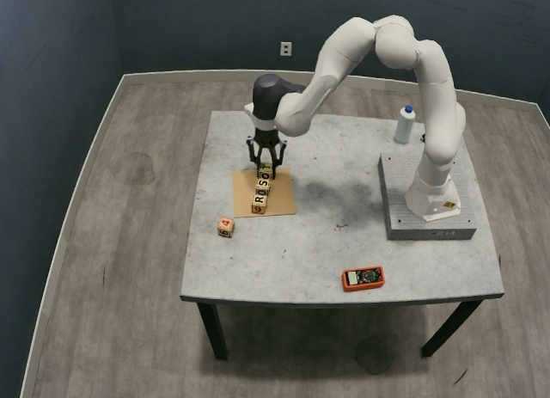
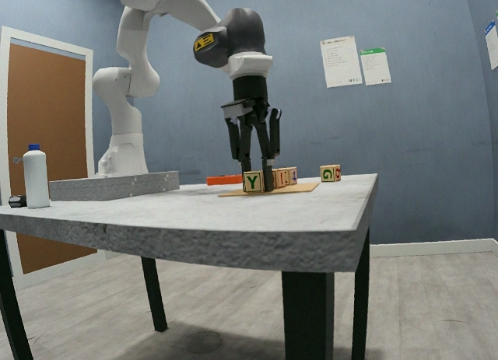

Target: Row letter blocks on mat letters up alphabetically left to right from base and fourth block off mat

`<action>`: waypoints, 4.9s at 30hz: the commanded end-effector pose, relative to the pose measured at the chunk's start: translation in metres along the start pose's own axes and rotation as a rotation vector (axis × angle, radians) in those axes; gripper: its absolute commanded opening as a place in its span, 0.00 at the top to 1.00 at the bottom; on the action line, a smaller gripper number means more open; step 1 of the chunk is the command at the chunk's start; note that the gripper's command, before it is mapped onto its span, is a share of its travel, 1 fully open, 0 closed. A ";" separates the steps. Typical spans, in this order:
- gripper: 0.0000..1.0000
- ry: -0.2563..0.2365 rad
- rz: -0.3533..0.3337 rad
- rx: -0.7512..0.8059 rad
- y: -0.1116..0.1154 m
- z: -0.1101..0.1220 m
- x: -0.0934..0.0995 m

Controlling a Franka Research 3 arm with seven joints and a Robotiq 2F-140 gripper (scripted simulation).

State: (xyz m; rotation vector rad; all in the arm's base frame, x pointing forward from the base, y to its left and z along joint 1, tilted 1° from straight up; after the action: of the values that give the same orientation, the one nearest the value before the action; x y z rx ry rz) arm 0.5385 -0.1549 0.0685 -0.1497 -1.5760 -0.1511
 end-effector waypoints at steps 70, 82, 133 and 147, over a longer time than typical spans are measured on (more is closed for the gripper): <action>0.56 -0.002 0.001 -0.002 0.000 -0.001 0.032; 0.56 -0.002 0.001 -0.002 0.000 -0.001 0.081; 0.00 -0.002 0.001 -0.002 0.000 -0.001 0.146; 0.00 -0.002 0.001 -0.002 0.000 0.000 0.163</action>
State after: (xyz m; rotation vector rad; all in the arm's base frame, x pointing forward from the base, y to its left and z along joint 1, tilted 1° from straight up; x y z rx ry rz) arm 0.5392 -0.1550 0.2313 -0.1603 -1.5856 -0.1556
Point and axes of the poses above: the point where the finger pads meet when closed, its own x axis back along the fingers, its own z axis across the jaws, y = z × x, the point moved 9 cm from there along x, back along the fingers, and after that the axes turned 2 degrees about -x, right-handed, at the moved point
